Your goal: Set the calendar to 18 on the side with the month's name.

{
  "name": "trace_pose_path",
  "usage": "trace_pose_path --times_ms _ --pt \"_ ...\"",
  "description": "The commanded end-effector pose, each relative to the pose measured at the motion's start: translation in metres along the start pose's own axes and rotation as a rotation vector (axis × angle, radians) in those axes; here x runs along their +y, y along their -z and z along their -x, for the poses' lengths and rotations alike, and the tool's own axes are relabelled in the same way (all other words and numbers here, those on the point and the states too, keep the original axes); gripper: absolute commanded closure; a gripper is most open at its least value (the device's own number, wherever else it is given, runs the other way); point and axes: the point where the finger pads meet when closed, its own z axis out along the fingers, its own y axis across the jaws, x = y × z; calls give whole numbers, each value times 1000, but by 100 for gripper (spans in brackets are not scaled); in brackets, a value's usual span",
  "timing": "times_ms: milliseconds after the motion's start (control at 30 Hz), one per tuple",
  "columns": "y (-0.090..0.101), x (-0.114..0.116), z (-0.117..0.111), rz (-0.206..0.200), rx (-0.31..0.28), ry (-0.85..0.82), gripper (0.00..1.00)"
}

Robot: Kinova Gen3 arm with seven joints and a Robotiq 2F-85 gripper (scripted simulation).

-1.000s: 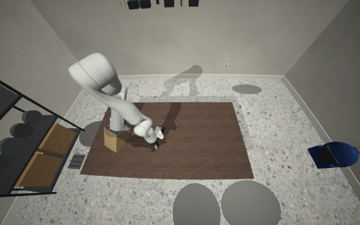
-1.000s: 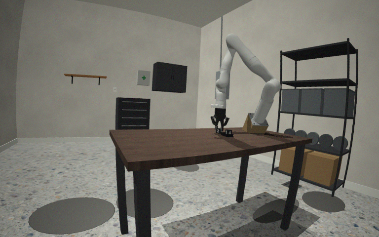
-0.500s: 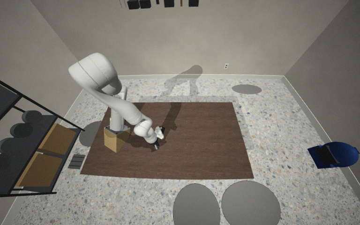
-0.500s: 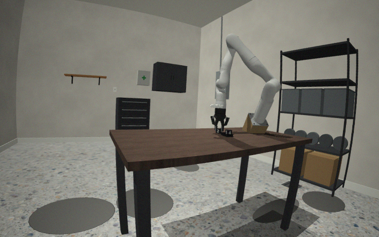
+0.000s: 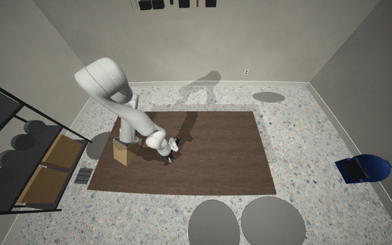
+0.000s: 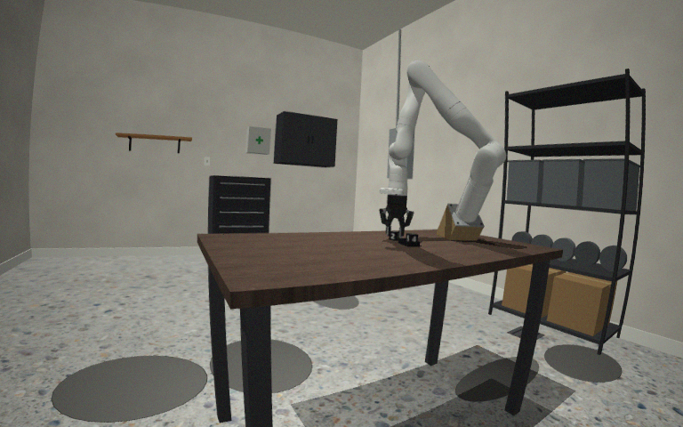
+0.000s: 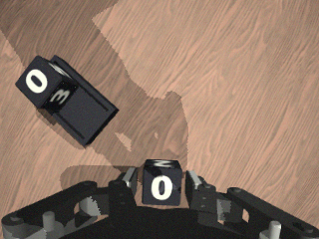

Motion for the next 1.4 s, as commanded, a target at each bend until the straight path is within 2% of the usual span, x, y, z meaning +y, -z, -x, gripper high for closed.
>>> trace_pose_path --times_ms 0,333,800,1133,1167,1367 --pt "1 0 0 1 0 0 52" --pt "19 0 0 1 0 0 52" --pt "82 0 0 1 0 0 52" --pt "90 0 0 1 0 0 52" --pt "90 0 0 1 0 0 0" --pt "90 0 0 1 0 0 0"
